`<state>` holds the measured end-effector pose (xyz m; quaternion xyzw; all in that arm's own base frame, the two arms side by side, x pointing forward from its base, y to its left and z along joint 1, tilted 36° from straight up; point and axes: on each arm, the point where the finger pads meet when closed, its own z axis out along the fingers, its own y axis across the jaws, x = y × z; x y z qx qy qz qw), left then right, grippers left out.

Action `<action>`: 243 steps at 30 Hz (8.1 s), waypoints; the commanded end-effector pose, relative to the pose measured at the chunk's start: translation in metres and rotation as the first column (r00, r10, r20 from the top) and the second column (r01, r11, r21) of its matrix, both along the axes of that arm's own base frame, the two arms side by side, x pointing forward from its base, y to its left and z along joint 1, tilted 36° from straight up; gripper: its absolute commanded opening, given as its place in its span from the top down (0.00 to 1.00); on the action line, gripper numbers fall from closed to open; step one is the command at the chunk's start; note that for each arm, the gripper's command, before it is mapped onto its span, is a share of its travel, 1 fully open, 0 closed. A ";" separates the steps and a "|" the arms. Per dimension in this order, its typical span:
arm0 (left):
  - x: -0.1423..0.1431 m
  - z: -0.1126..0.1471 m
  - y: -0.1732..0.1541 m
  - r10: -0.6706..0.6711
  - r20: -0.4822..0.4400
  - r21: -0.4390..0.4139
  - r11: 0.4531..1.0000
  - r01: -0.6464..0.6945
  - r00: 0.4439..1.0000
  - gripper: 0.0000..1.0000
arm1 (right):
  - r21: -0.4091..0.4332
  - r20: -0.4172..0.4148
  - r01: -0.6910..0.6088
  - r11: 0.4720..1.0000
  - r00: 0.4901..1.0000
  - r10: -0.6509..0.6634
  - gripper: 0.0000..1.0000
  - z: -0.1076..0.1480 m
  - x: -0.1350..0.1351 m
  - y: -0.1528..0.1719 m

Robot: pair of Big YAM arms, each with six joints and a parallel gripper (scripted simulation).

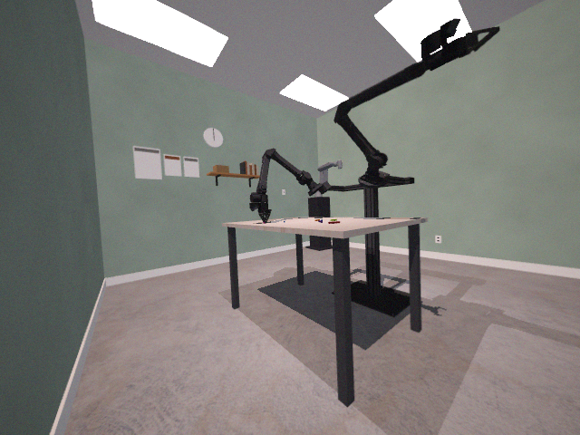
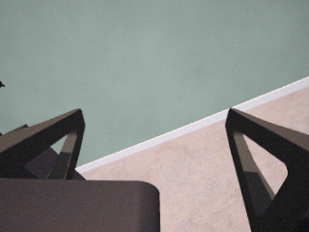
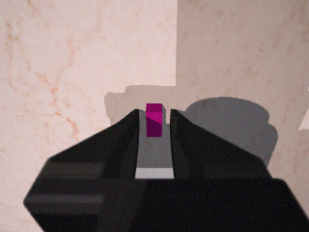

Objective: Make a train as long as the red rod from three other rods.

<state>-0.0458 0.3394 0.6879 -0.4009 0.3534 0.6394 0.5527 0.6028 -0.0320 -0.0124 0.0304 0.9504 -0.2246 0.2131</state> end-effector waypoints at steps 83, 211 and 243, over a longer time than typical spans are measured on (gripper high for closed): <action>-0.004 -0.001 -0.003 0.009 0.010 -0.006 1.000 -0.009 1.000 0.00 | 0.004 0.017 -0.013 1.000 1.000 0.013 0.96 0.090 -0.037 0.053; -0.004 -0.001 -0.003 0.009 0.010 -0.006 1.000 -0.009 1.000 0.00 | 0.210 0.156 0.356 0.910 0.907 -0.391 0.96 -0.065 -0.082 0.066; -0.004 -0.001 -0.003 0.009 0.010 -0.006 1.000 -0.009 1.000 0.00 | 0.207 0.152 0.354 0.912 0.909 -0.388 0.96 -0.067 -0.086 0.064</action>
